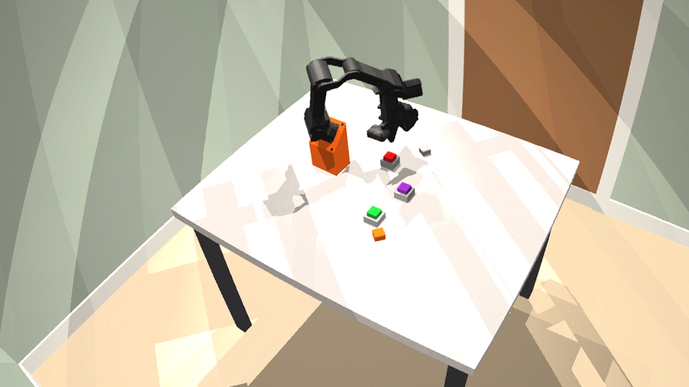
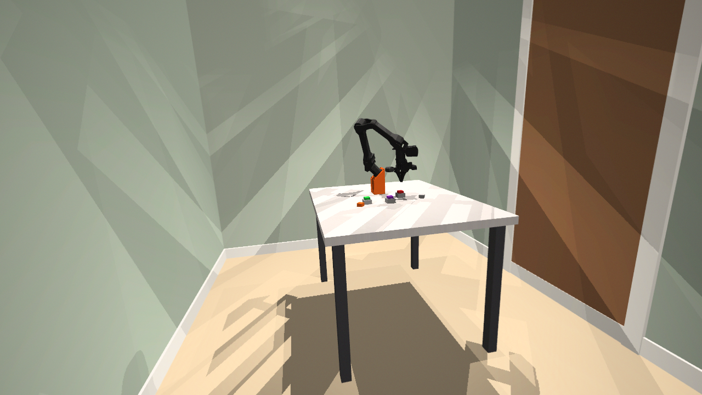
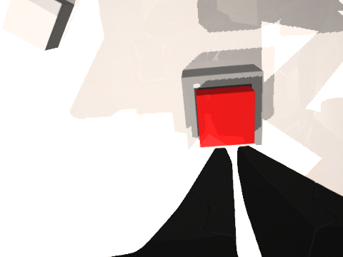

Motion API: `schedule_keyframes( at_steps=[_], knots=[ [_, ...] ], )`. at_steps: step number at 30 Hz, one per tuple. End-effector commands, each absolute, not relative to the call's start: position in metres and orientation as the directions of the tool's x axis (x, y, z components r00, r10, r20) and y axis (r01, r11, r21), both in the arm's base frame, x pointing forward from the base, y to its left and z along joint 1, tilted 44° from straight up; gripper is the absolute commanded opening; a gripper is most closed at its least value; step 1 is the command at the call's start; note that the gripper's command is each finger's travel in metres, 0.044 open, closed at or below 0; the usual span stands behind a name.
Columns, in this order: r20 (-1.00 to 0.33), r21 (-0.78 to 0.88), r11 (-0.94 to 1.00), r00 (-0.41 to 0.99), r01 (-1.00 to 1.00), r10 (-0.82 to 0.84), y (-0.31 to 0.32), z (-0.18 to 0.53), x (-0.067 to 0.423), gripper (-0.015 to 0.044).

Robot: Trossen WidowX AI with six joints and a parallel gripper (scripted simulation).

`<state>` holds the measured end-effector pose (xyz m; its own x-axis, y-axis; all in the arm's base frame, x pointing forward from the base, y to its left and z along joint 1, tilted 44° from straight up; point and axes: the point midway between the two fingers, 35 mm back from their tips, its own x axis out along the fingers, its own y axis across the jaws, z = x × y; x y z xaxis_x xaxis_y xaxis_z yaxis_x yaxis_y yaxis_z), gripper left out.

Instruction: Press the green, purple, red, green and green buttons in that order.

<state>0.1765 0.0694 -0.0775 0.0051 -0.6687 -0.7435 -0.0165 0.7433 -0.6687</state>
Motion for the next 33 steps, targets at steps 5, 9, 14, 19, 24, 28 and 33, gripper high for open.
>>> schedule_keyframes(
  at_steps=[5,9,14,19,24,28,33],
  knots=[
    [-0.73,-0.683,0.73,-0.009,-0.025,-0.683,0.046,-0.096,0.17,0.002],
    [-0.73,-0.683,0.73,-0.009,-0.025,-0.683,0.042,-0.1,0.17,0.002],
    [-0.73,-0.683,0.73,-0.009,-0.025,-0.683,0.037,-0.106,0.17,0.002],
    [-0.73,-0.683,0.73,-0.009,-0.025,-0.683,0.031,-0.112,0.17,0.002],
    [-0.729,-0.684,0.729,-0.009,-0.025,-0.684,0.025,-0.117,0.17,0.002],
    [-0.729,-0.684,0.729,-0.009,-0.025,-0.684,0.023,-0.12,0.169,0.002],
    [-0.729,-0.684,0.729,-0.009,-0.025,-0.684,0.023,-0.12,0.169,0.002]
  ],
)
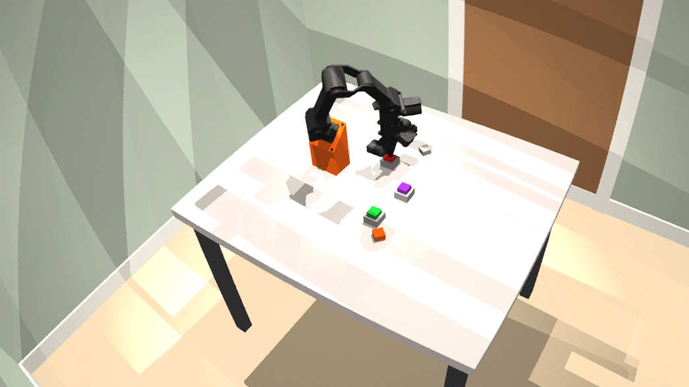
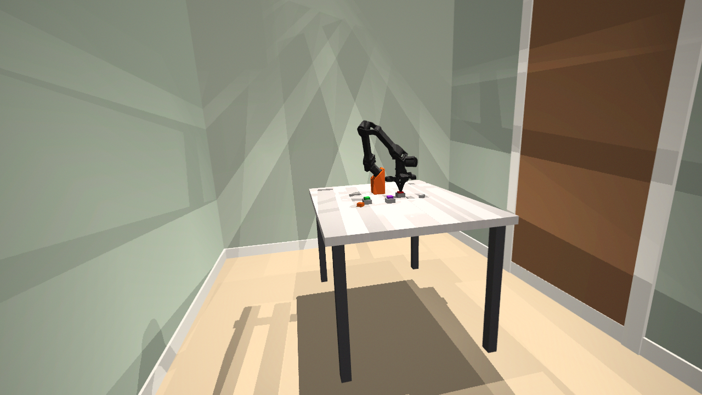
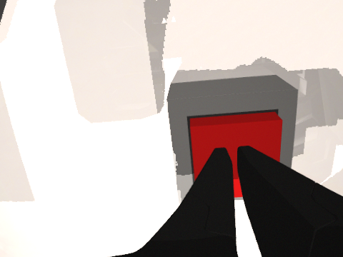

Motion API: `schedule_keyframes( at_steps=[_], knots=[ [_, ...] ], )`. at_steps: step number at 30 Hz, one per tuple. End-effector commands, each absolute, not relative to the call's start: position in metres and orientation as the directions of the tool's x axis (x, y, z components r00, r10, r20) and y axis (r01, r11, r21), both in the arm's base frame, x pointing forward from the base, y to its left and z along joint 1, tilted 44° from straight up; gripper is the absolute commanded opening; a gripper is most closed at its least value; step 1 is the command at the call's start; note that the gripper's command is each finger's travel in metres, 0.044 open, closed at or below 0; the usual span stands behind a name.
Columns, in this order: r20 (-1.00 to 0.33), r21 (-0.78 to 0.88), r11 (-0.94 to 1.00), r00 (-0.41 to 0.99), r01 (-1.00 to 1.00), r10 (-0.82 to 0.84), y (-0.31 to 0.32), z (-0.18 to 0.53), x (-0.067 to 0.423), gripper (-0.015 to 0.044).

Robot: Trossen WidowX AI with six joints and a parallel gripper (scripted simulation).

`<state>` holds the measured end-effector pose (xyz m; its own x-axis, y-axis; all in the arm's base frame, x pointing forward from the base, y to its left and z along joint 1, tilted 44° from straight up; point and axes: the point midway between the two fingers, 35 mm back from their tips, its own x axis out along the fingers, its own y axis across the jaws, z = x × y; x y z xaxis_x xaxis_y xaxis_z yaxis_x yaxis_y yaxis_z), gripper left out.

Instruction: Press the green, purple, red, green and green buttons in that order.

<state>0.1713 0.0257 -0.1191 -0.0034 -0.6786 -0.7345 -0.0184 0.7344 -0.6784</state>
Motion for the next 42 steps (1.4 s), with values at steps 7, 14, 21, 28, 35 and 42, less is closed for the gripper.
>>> schedule_keyframes(
  at_steps=[7,14,21,28,35,42],
  knots=[
    [-0.729,-0.684,0.729,-0.009,-0.025,-0.684,0.023,-0.12,0.169,0.002],
    [-0.729,-0.684,0.729,-0.009,-0.025,-0.684,0.023,-0.12,0.169,0.002],
    [-0.73,-0.683,0.73,-0.009,-0.025,-0.683,0.046,-0.096,0.17,0.002],
    [-0.732,-0.681,0.732,-0.01,-0.026,-0.681,0.082,-0.059,0.171,0.002],
    [-0.732,-0.681,0.732,-0.01,-0.026,-0.682,0.089,-0.051,0.17,0.002],
    [-0.768,-0.64,0.768,-0.003,-0.041,-0.64,0.052,-0.004,0.229,0.002]
  ],
)
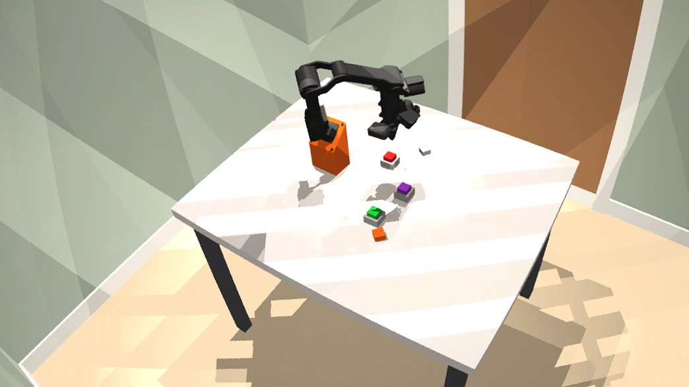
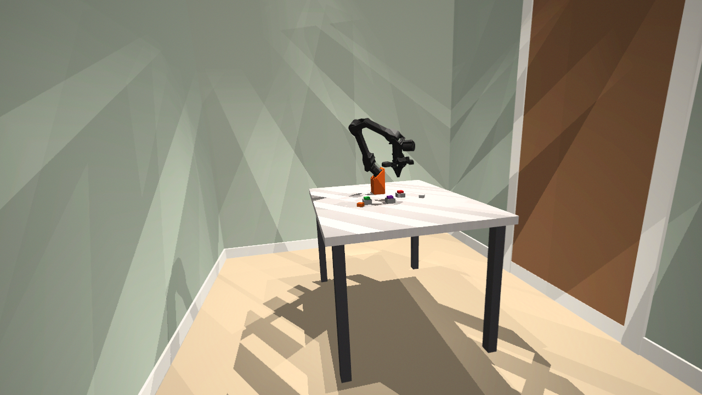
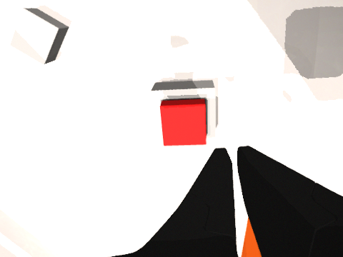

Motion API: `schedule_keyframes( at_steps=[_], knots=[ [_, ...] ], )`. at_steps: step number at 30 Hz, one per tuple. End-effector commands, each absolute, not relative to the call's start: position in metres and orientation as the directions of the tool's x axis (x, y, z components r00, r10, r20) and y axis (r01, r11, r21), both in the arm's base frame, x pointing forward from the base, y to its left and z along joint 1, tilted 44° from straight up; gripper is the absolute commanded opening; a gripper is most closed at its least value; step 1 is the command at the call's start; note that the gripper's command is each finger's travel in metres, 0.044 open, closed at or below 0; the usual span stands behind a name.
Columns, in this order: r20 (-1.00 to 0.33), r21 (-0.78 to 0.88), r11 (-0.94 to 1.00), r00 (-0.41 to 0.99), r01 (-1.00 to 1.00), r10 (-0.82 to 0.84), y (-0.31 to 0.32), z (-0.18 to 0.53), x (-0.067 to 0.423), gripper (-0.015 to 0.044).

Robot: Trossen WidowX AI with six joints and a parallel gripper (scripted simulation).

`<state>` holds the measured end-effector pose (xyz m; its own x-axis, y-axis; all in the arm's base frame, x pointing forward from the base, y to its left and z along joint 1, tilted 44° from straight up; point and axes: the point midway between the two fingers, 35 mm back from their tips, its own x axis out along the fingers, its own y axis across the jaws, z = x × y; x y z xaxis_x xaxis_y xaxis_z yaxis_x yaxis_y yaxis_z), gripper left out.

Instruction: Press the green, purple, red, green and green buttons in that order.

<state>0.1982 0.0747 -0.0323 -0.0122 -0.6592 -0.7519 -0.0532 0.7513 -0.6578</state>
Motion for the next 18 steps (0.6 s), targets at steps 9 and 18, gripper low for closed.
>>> schedule_keyframes(
  at_steps=[9,18],
  knots=[
    [-0.746,-0.666,0.746,0.005,-0.029,-0.666,-0.05,0.084,0.272,0.002],
    [-0.723,-0.69,0.723,-0.007,-0.023,-0.691,-0.086,0.113,0.269,0.002]
  ],
)
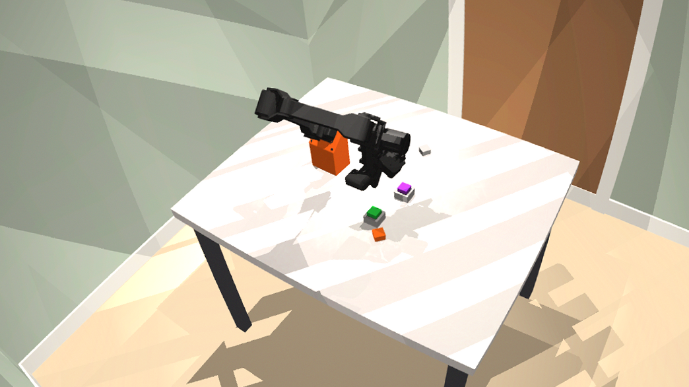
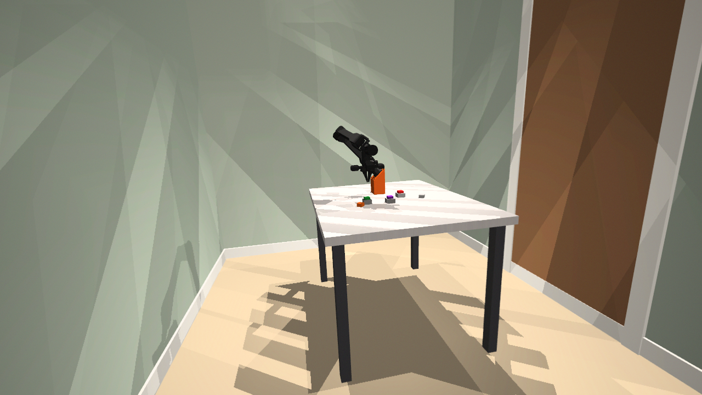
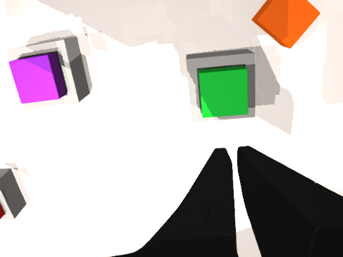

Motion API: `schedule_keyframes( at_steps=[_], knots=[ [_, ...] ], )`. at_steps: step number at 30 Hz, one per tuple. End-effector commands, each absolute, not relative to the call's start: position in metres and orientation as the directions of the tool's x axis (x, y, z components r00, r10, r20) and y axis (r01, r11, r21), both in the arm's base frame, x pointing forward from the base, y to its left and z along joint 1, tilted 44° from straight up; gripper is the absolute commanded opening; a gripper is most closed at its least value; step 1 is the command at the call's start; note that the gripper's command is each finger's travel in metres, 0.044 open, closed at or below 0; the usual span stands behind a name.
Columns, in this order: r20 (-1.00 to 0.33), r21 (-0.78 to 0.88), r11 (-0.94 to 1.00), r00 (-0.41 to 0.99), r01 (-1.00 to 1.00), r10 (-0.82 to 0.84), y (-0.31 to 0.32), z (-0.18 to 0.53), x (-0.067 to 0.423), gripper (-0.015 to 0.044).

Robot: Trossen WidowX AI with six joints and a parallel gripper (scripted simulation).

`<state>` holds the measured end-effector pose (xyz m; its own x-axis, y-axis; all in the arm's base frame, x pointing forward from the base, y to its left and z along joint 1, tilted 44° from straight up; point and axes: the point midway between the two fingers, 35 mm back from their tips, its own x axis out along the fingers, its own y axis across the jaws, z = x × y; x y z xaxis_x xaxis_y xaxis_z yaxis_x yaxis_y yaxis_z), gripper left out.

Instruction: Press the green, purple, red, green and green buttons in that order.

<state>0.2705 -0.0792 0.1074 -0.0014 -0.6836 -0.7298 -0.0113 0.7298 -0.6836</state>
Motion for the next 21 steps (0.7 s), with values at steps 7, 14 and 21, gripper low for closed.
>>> schedule_keyframes(
  at_steps=[7,14,21],
  knots=[
    [-0.722,-0.692,0.722,-0.007,-0.023,-0.692,-0.127,0.07,0.268,0.002],
    [-0.721,-0.692,0.721,-0.007,-0.023,-0.692,-0.129,0.069,0.268,0.002],
    [-0.722,-0.692,0.722,-0.007,-0.023,-0.692,-0.136,0.061,0.268,0.002]
  ],
)
